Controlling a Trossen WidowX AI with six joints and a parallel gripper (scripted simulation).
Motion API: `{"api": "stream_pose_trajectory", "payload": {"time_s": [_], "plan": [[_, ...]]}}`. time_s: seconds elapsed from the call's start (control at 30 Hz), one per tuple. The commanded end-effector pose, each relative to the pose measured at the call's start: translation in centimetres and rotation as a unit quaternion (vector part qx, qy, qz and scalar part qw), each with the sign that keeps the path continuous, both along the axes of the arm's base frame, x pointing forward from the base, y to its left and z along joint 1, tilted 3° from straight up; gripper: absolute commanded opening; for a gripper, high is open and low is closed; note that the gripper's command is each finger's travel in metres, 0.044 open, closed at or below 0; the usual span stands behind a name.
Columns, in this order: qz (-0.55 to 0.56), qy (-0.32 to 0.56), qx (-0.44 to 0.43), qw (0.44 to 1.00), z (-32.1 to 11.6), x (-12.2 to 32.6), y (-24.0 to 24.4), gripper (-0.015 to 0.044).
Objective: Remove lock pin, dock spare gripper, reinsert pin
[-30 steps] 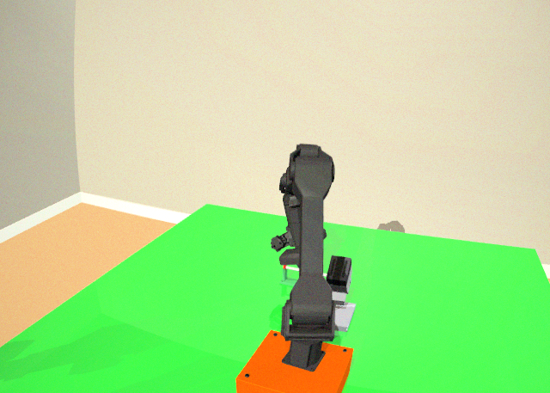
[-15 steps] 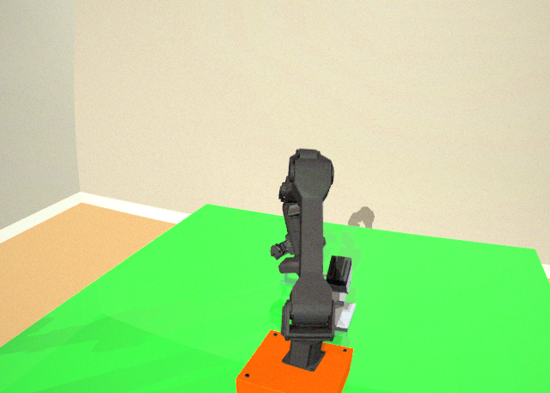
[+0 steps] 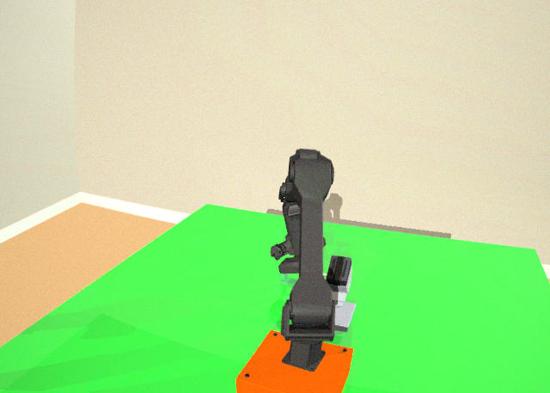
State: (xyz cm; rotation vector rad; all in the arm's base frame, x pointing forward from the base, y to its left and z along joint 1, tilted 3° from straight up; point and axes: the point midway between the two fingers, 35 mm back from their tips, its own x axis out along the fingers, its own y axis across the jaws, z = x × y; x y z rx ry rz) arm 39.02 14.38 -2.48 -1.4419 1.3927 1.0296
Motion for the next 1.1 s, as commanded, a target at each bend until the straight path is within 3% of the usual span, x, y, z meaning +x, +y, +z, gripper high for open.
{"api": "stream_pose_trajectory", "payload": {"time_s": [0.0, 0.63, 1.07], "plan": [[0.003, 0.000, -0.002, 1.000, 0.1, 0.0, -0.1, 0.0000], [0.003, 0.000, -0.002, 1.000, 6.7, -0.2, 0.2, 0.0000], [0.021, 0.004, -0.001, 1.000, 6.4, -0.3, 0.2, 0.0000]]}}
